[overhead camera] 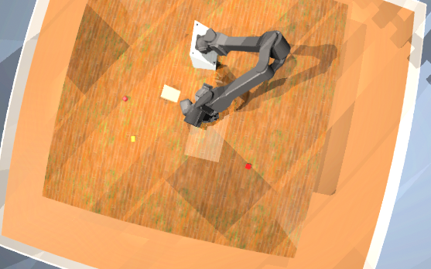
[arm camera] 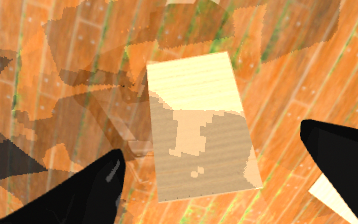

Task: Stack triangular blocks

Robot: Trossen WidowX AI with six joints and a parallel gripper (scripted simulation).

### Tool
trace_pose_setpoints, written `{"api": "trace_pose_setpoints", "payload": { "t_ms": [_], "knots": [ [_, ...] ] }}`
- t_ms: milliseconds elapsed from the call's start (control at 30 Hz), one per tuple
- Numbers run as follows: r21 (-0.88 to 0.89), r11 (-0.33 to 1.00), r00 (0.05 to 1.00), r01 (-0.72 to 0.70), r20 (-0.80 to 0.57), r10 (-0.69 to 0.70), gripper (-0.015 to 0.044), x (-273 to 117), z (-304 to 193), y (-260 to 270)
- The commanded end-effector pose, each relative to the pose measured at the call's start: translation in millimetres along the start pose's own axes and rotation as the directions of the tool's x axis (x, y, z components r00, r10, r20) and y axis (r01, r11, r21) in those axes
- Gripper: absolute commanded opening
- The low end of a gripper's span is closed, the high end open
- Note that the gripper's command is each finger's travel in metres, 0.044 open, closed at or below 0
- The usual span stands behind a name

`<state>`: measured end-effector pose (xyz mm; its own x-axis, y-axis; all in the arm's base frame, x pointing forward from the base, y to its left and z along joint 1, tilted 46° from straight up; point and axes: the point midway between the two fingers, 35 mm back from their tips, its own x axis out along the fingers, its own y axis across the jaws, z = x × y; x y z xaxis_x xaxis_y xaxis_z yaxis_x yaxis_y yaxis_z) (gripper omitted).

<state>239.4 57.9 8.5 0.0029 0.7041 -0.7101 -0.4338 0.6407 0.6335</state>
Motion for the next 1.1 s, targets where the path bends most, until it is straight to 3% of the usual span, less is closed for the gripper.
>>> {"api": "trace_pose_setpoints", "payload": {
  "t_ms": [0, 1033, 1067],
  "knots": [
    [0.008, 1.0, 1.0, -0.006, 0.003, 0.006, 0.044, 7.1, -1.1, 0.7],
    [0.007, 1.0, 1.0, -0.018, 0.006, 0.018, 0.044, 53.5, -9.2, 5.7],
    [0.007, 1.0, 1.0, -0.018, 0.006, 0.018, 0.0414, 53.5, -9.2, 5.7]
  ]
}}
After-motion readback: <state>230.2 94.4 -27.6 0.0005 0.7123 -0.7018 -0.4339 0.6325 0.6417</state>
